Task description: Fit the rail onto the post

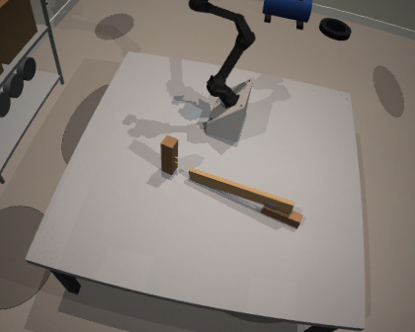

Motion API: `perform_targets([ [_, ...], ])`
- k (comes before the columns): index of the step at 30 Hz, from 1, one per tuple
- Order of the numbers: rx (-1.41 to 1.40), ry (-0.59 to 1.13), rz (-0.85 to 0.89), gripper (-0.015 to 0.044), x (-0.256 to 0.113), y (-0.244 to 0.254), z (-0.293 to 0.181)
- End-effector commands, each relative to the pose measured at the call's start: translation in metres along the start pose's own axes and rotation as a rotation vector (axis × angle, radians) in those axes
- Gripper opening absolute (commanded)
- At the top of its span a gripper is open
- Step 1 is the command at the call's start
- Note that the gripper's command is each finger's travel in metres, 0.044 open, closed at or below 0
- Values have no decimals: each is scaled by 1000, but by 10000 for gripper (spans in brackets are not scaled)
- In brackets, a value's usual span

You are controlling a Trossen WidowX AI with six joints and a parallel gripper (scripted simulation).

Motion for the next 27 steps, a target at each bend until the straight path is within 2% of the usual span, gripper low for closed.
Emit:
perform_targets([
  [1,0,-2,2,426,0,1,0],
  [6,9,-59,70,440,-5,27,10],
  [14,66,-84,377,440,-32,107,20],
  [20,114,-97,623,440,-66,162,32],
  [27,208,-105,933,440,-125,220,52],
])
Point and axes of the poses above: the point midway between the two fingers, 35 mm back from their tips, its own x axis out along the fingers, its own y axis across the jaws, z = x × y, the point moved 10 cm from there along -x, back along the fingers, and after that the axes turned 2 degrees about x, right-handed, at the moved point
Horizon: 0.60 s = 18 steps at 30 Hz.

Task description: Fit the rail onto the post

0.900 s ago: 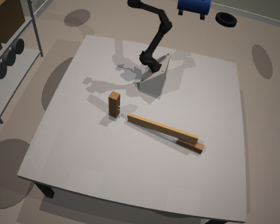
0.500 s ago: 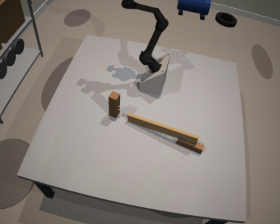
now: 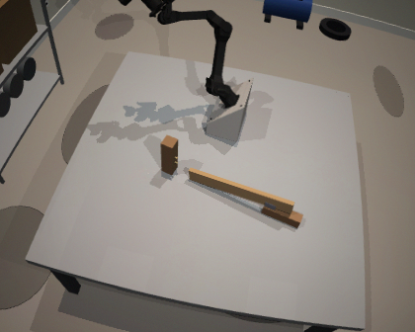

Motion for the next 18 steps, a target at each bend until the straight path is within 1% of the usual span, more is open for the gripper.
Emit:
perform_targets([
  [1,53,-12,183,440,-4,52,9],
  [9,122,-41,550,440,-30,145,36],
  [13,141,-60,735,440,-53,188,54],
  [18,150,-90,963,440,-90,234,78],
])
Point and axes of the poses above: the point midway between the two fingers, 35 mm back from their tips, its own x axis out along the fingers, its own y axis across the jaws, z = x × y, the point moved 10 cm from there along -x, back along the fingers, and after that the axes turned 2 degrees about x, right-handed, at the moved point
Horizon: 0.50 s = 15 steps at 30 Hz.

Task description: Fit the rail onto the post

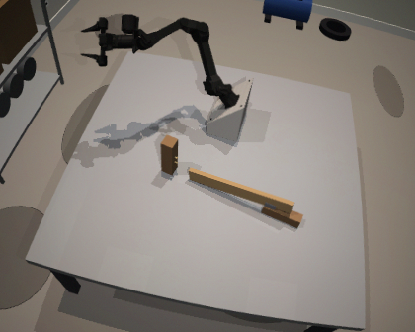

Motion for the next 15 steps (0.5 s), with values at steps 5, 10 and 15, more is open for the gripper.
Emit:
perform_targets([
  [5,-4,-21,365,440,4,99,30],
  [10,-33,-38,591,440,-10,160,51],
  [15,-84,-54,809,440,-35,216,72],
])
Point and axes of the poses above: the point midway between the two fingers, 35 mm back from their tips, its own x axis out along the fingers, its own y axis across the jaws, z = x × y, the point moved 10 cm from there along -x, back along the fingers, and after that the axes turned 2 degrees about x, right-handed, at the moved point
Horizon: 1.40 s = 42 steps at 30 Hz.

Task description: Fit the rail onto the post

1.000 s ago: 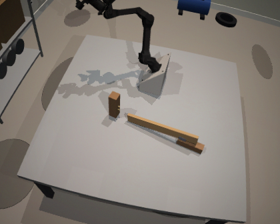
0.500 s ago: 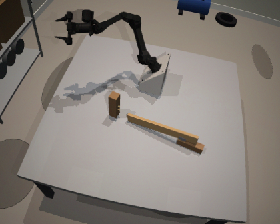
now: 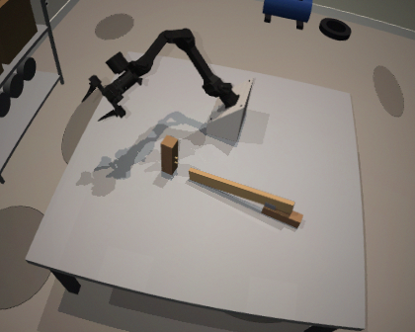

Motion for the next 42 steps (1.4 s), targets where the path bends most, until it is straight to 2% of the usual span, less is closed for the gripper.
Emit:
perform_targets([
  [1,-43,5,177,440,11,50,18],
  [7,-138,23,440,440,14,131,46],
  [13,-289,59,681,440,-2,208,66],
  [20,-578,118,949,440,-42,295,73],
  [27,-1031,195,1183,440,-105,375,63],
  [30,-1138,210,1217,440,-119,388,58],
  [42,-1138,210,1217,440,-110,393,52],
])
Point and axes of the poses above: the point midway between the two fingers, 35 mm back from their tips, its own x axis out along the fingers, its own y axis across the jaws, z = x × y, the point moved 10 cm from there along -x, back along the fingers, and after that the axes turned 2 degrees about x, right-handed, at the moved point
